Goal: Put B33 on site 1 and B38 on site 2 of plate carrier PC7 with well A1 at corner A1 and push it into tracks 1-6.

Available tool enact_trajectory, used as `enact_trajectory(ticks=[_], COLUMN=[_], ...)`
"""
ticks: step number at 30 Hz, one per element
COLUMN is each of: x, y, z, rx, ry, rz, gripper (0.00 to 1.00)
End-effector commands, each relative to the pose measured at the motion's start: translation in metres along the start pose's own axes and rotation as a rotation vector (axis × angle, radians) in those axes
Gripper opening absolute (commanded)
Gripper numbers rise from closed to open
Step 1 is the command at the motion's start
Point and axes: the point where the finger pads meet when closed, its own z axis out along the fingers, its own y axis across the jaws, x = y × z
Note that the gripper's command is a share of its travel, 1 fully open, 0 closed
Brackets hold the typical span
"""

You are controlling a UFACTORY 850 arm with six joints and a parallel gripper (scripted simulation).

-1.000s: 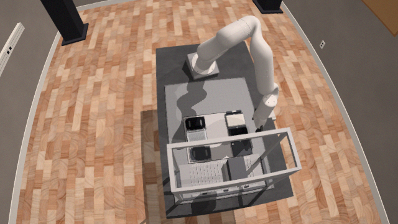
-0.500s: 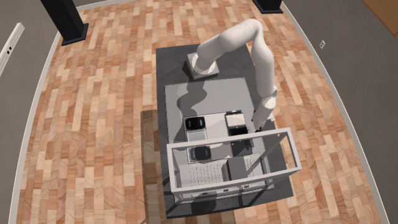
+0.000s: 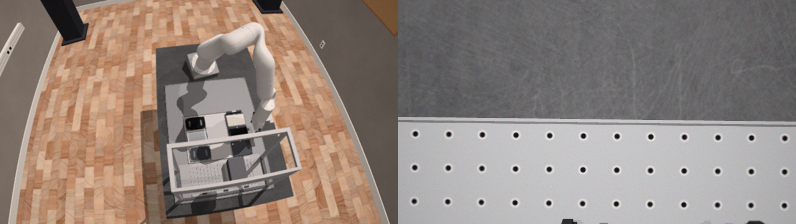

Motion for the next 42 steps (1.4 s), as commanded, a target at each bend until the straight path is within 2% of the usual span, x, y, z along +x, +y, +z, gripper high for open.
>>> enact_trajectory(ticks=[1,22,42], x=[0.0,0.0,0.0], y=[0.001,0.001,0.001], z=[0.006,0.037,0.044], rx=[-0.002,-0.002,-0.002], ry=[0.0,0.0,0.0], rz=[0.0,0.0,0.0], gripper=[1.0,1.0,1.0])
